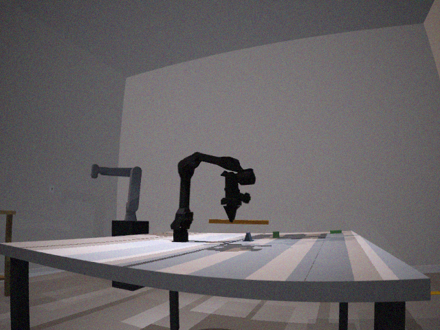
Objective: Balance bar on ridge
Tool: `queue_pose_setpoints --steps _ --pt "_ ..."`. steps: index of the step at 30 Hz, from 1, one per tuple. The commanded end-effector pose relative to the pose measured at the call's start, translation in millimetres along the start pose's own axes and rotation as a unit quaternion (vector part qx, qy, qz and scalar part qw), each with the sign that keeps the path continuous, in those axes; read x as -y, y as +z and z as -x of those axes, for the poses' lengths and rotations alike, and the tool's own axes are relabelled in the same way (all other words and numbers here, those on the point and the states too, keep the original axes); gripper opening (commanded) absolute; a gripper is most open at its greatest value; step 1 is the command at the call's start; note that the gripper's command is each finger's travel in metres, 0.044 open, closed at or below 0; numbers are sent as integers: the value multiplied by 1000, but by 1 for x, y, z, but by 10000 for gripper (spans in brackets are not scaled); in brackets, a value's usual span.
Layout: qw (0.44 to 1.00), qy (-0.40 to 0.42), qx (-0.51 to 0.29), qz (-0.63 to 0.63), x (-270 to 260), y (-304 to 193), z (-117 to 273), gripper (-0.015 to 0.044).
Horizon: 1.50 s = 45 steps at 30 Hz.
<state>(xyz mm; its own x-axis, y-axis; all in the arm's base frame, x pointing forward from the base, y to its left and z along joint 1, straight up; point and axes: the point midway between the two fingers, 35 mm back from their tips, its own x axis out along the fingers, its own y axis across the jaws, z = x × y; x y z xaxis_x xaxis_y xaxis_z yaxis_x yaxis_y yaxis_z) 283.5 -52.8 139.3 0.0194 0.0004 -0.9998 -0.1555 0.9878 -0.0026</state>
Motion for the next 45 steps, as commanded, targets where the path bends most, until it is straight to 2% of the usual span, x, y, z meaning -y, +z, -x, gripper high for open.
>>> queue_pose_setpoints --steps 1,23,45 --pt "1000 -2 2 -14 -13 7 2 0" --pt "997 1 3 -82 -95 27 2 0" --pt "989 5 2 -145 -179 23 4 0"
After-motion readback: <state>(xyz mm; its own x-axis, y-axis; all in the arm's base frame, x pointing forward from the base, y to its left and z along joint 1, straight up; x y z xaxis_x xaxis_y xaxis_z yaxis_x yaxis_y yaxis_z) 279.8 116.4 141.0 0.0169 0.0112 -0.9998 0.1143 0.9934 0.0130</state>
